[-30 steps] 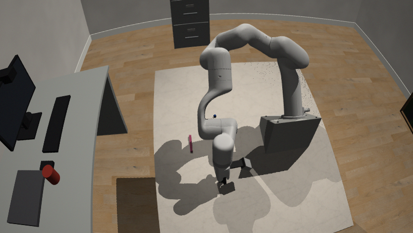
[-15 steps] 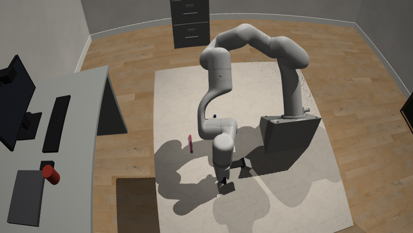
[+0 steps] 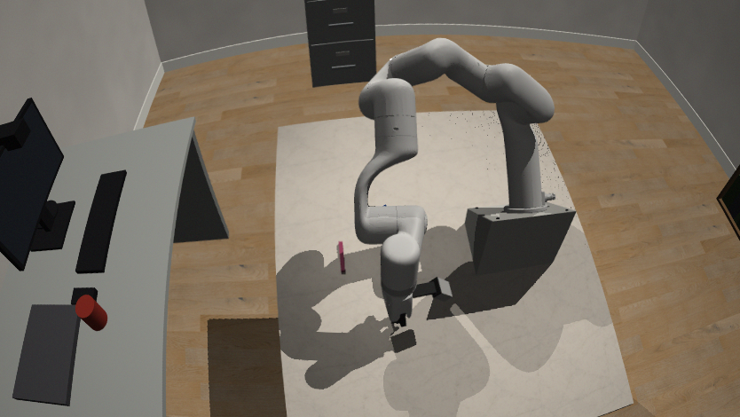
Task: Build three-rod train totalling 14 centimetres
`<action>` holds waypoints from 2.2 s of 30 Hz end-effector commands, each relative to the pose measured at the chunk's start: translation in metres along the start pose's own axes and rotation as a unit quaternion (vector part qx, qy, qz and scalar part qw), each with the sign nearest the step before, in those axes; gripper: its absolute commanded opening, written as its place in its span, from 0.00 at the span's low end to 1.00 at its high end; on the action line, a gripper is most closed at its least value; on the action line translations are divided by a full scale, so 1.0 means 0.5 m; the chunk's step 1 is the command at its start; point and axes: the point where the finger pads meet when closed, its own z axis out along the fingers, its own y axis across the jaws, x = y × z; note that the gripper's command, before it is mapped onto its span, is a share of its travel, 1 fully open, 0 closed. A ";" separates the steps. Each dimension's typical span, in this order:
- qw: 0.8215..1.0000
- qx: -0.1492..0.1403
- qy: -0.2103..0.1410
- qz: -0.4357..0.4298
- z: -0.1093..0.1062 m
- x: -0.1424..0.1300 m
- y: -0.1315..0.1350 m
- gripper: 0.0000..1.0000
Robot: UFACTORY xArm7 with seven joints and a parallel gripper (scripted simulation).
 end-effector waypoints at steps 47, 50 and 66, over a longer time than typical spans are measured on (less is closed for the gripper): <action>0.994 -0.002 -0.001 0.109 -0.163 -0.105 -0.389 0.15; 0.994 -0.002 -0.001 0.109 -0.163 -0.105 -0.389 0.15; 0.994 -0.002 -0.001 0.109 -0.154 -0.105 -0.389 0.15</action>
